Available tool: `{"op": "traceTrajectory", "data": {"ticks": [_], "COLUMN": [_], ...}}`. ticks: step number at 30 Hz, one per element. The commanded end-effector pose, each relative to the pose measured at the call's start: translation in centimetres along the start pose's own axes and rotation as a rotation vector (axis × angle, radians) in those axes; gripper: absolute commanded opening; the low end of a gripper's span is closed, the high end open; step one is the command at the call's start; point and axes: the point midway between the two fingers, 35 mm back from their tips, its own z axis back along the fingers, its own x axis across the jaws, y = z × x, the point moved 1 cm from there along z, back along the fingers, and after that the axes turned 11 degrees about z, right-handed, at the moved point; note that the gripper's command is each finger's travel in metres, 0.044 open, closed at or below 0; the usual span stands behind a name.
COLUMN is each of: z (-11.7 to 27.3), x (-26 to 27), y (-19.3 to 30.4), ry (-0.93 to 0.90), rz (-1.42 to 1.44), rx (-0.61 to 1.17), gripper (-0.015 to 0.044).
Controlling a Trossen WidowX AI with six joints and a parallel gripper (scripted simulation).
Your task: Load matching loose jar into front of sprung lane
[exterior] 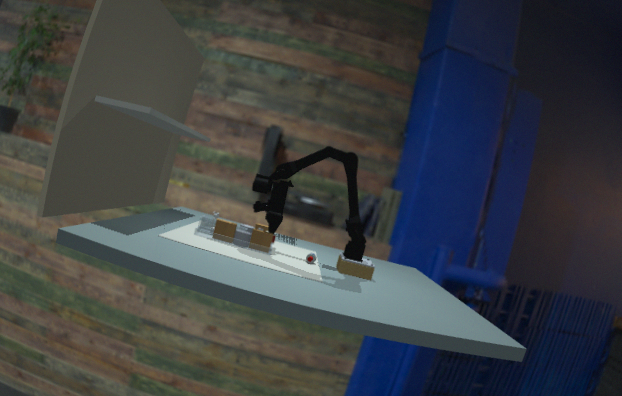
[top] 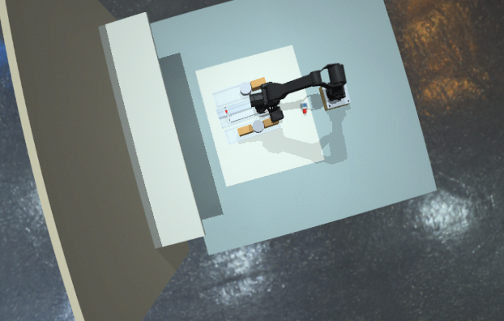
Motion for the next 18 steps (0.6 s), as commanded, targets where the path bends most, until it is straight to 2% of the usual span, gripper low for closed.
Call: {"op": "traceTrajectory", "data": {"ticks": [1, 18], "z": [0.72, 0.79], "x": [-0.30, -0.36], "y": [-1.20, -1.59], "ry": [0.011, 0.011], "rz": [-0.002, -0.002], "rx": [-0.040, -0.040], "gripper": [0.0000, 0.0000]}}
